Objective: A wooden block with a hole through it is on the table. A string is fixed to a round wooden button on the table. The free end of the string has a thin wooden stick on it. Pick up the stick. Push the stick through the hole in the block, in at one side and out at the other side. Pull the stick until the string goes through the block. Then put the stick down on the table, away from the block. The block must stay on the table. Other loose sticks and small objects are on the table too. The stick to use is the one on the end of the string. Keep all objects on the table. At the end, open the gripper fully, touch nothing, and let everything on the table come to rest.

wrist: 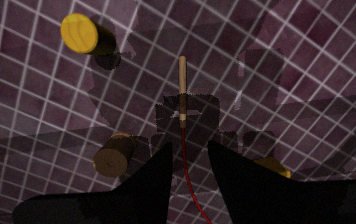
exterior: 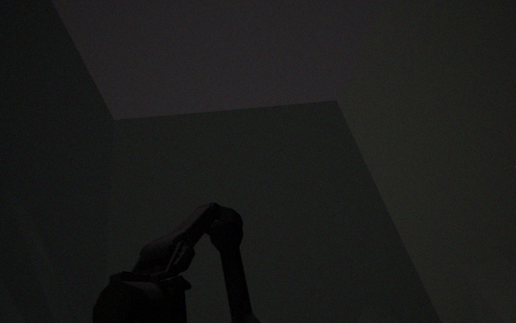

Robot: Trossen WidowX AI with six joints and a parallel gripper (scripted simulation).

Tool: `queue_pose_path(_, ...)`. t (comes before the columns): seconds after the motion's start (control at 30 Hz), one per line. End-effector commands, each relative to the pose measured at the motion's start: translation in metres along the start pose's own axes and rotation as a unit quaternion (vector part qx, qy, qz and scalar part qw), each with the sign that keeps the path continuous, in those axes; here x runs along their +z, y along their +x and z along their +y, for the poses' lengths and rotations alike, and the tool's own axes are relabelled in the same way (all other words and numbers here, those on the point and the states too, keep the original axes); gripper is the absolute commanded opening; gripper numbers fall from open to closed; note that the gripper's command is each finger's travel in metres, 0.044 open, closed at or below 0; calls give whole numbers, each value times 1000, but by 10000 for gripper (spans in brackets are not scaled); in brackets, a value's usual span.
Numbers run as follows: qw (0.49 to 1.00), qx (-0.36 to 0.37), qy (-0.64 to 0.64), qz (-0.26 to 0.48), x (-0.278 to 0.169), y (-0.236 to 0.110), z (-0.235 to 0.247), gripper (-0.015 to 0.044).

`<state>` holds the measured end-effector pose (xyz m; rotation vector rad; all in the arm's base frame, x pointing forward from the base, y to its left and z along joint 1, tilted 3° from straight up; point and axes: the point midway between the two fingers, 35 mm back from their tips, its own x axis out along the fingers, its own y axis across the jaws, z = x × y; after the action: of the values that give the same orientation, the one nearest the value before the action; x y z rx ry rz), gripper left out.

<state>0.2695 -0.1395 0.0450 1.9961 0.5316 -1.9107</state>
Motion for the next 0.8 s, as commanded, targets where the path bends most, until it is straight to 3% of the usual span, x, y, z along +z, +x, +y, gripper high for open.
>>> queue_pose_path(0.0,1000,2,4,0,0,-1,1,125)
queue_pose_path(0.77,1000,2,4,0,-1,31,3,125)
